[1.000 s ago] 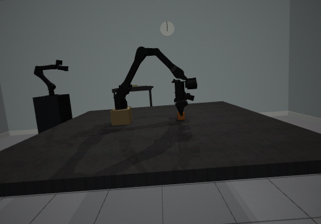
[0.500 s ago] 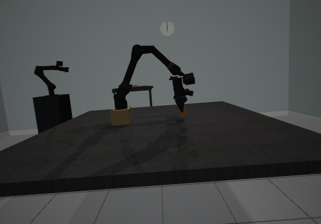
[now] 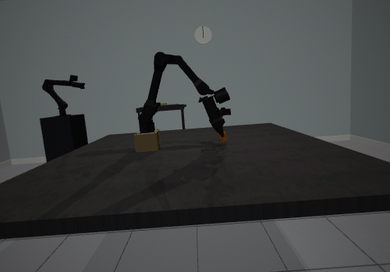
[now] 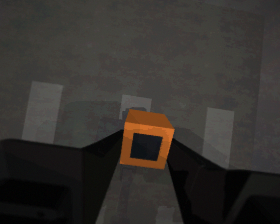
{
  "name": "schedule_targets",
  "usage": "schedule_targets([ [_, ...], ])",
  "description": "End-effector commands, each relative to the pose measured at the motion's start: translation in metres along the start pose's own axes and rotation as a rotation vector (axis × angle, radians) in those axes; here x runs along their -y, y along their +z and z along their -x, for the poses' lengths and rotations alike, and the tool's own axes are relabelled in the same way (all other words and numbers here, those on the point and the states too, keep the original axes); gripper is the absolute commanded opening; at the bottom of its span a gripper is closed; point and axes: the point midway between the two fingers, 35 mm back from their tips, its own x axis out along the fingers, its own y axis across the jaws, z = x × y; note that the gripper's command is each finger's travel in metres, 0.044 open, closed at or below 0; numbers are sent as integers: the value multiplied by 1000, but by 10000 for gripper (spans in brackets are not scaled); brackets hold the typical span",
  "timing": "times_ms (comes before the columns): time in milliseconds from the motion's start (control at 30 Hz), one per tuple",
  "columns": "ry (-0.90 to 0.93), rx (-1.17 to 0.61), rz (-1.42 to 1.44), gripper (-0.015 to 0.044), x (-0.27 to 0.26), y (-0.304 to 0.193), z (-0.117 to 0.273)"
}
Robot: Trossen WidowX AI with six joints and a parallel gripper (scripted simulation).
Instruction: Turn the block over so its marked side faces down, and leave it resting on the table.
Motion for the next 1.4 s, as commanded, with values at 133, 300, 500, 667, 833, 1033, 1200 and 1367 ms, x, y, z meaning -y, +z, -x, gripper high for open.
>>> schedule_targets([
  [133, 4, 111, 3, 0, -1, -3, 2],
  [300, 4, 184, 4, 0, -1, -6, 4],
  [500, 4, 229, 3, 0, -1, -5, -2],
  [667, 5, 299, 2, 0, -1, -4, -14],
  [833, 5, 369, 2, 0, 0, -4, -23],
  [1033, 5, 453, 1, 0, 0, -5, -30],
  [1200, 5, 523, 1, 0, 0, -8, -33],
  [1367, 5, 592, 2, 0, -1, -12, -32],
])
